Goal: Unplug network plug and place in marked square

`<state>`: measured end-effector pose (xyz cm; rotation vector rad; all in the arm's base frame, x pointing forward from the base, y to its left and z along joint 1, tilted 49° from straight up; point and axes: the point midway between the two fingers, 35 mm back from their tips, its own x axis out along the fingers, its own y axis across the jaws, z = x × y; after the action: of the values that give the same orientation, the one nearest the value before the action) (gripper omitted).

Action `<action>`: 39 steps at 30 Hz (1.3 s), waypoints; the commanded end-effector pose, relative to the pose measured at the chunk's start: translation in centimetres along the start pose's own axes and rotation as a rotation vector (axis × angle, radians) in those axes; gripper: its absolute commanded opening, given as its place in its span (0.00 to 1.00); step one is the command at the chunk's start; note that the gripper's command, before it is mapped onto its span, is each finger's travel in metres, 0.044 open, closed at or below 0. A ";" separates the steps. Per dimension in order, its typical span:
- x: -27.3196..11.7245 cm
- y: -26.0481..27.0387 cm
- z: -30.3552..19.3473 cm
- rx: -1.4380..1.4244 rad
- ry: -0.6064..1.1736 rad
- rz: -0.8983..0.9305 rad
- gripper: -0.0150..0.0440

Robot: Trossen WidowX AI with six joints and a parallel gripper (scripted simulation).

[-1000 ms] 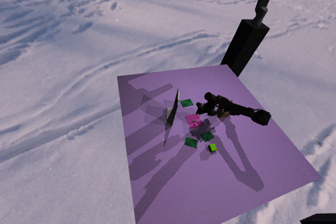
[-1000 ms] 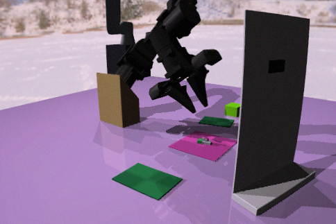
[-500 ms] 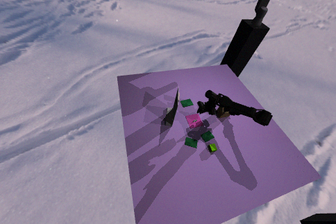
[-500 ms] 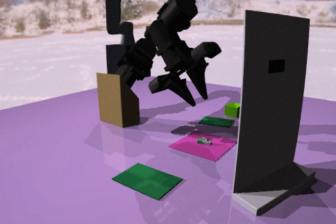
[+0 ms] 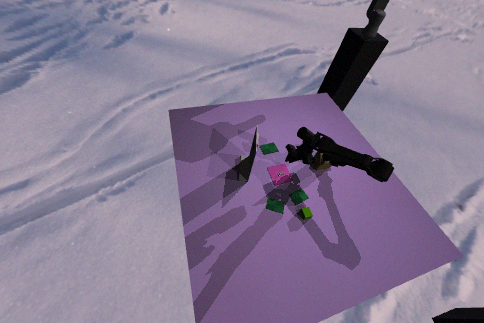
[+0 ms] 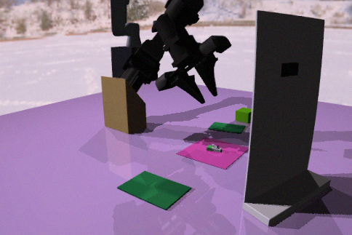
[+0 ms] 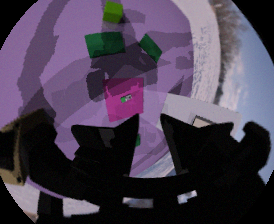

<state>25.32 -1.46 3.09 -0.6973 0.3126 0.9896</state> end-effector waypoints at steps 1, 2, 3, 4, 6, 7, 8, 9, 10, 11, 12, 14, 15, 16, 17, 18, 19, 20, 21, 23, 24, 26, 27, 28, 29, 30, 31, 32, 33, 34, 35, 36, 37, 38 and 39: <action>-0.5 -0.3 0.2 -0.005 -0.004 -0.004 0.52; -0.1 -0.1 0.0 0.000 0.000 0.000 0.52; -0.2 -0.2 0.0 0.000 0.000 0.000 0.52; -0.4 -0.3 0.0 0.000 0.001 0.000 0.52; -0.8 -0.7 -0.1 0.000 0.003 0.000 0.52; -1.0 -0.9 -0.2 0.000 0.004 0.001 0.52; -1.2 -1.1 -0.2 0.000 0.005 0.001 0.52; -1.4 -1.3 -0.2 0.000 0.006 0.001 0.52; -1.6 -1.5 -0.3 0.000 0.006 0.001 0.52; -1.8 -1.7 -0.3 0.000 0.007 0.001 0.52; -2.0 -1.8 -0.3 -0.001 0.007 0.001 0.52; -2.5 -2.2 -0.4 -0.001 0.008 0.002 0.52; -2.7 -2.4 -0.4 -0.001 0.008 0.002 0.52; -2.9 -2.5 -0.4 -0.001 0.009 0.002 0.52; -3.1 -2.7 -0.4 -0.001 0.009 0.002 0.52; -3.4 -2.9 -0.4 -0.001 0.009 0.002 0.52; -3.6 -3.0 -0.4 -0.002 0.009 0.002 0.52; -3.8 -3.2 -0.4 -0.002 0.009 0.002 0.52; -4.1 -3.4 -0.4 -0.002 0.009 0.002 0.52; -4.6 -3.7 -0.4 -0.002 0.008 0.002 0.52; -4.8 -3.8 -0.4 -0.002 0.008 0.002 0.52; -5.3 -4.1 -0.3 -0.002 0.007 0.002 0.52; -5.6 -4.3 -0.3 -0.003 0.007 0.001 0.52; -5.8 -4.4 -0.3 -0.003 0.006 0.001 0.52; -6.1 -4.6 -0.3 -0.003 0.006 0.001 0.52; -6.4 -4.7 -0.2 -0.003 0.005 0.001 0.52; -6.6 -4.9 -0.2 -0.003 0.005 0.000 0.52; -6.9 -5.0 -0.2 -0.003 0.004 0.000 0.52; -7.1 -5.2 -0.1 -0.003 0.003 -0.001 0.52; -7.4 -5.3 -0.1 -0.004 0.002 -0.001 0.52; -7.7 -5.4 0.0 -0.004 0.001 -0.002 0.52; -8.0 -5.6 0.0 -0.004 0.000 -0.002 0.52; -8.2 -5.7 0.1 -0.004 -0.001 -0.003 0.52; -8.5 -5.8 0.1 -0.004 -0.002 -0.004 0.52; -8.8 -6.0 0.2 -0.004 -0.003 -0.004 0.52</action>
<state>25.82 -8.60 9.58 -0.6978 0.3086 0.9858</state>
